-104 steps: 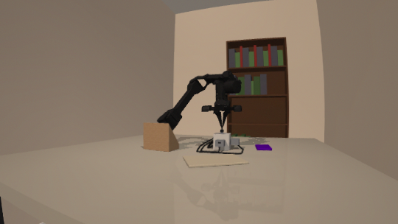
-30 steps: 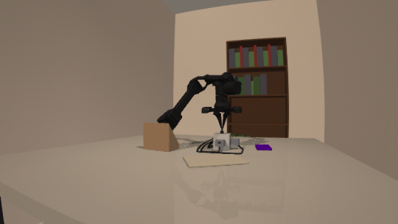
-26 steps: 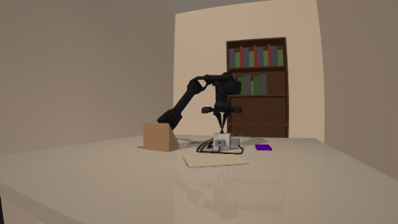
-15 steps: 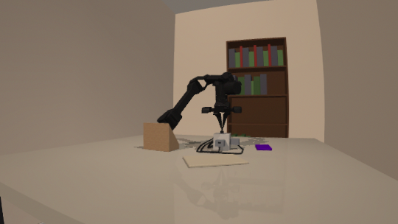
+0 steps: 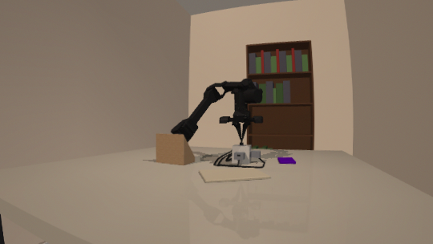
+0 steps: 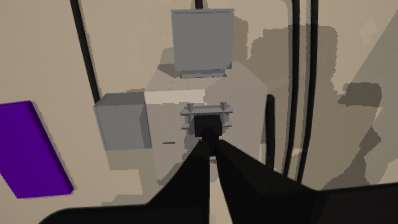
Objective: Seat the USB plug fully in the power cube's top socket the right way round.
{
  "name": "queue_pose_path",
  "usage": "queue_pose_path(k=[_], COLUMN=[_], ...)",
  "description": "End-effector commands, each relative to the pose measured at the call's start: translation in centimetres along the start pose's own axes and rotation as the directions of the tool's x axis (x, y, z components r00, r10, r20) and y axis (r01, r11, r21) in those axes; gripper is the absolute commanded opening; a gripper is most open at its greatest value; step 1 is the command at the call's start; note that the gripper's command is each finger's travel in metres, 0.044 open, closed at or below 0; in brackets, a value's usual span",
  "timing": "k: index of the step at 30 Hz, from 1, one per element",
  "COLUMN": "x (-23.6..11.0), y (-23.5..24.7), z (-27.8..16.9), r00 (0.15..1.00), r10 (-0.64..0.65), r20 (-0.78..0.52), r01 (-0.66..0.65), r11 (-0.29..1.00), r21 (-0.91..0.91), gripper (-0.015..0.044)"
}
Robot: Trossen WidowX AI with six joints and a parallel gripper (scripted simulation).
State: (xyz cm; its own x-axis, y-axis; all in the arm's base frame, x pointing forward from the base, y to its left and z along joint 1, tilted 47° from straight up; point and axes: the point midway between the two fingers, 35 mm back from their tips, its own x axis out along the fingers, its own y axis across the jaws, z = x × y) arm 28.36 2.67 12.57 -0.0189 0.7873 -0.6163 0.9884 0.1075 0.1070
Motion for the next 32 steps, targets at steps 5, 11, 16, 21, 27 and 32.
queue_pose_path(k=[5,11,16,21,27,32], x=[0.0,0.0,0.0,0.0,-0.6,-1.1], y=[0.0,0.0,0.0,0.0,0.0,0.0], z=[0.0,0.0,0.0,0.0,0.0,-0.1], r00=[1.000,1.000,1.000,1.000,1.000,1.000], r10=[0.000,0.000,0.000,0.000,0.000,0.000], r20=[0.000,0.000,0.000,0.000,0.000,0.000], r01=[0.000,0.000,0.000,0.000,0.000,0.000], r11=[1.000,1.000,1.000,1.000,1.000,1.000], r21=[0.000,0.000,0.000,0.000,0.000,0.000], gripper=[0.0095,0.0095,0.0095,0.0095,0.0095,0.0095])
